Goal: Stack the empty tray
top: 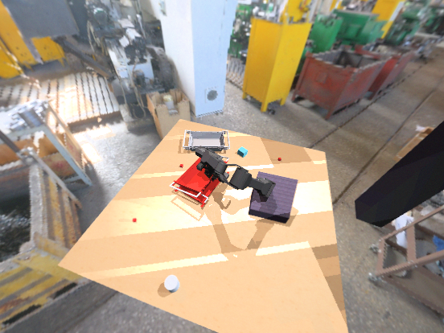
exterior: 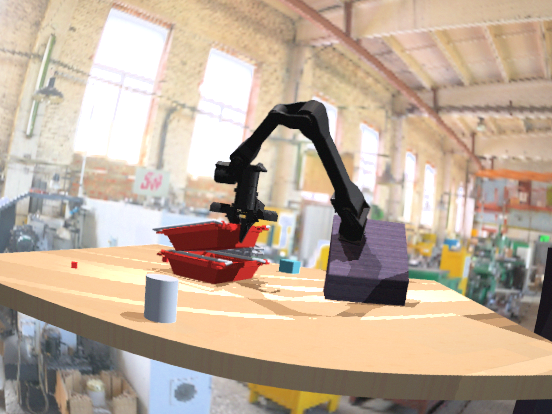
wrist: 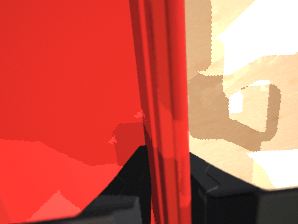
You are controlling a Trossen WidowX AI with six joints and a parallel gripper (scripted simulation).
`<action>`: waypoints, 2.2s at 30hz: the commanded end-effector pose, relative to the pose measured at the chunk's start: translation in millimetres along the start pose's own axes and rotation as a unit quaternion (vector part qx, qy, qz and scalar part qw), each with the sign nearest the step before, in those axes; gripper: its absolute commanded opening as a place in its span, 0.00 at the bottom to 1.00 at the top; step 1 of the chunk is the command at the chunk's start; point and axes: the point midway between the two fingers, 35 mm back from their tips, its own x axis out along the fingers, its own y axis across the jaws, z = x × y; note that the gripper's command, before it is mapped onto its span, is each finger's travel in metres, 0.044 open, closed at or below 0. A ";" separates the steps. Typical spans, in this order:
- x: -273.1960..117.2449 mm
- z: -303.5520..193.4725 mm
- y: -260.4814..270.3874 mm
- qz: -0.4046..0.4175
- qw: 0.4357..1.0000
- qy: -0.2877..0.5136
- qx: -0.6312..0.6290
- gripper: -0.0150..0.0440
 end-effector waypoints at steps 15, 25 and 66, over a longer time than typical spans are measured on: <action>5.4 -0.5 -3.6 -0.005 1.000 0.000 0.001 0.25; 14.4 -1.2 -9.8 -0.013 1.000 0.001 0.002 0.25; 14.4 -1.2 -9.8 -0.013 1.000 0.001 0.002 0.25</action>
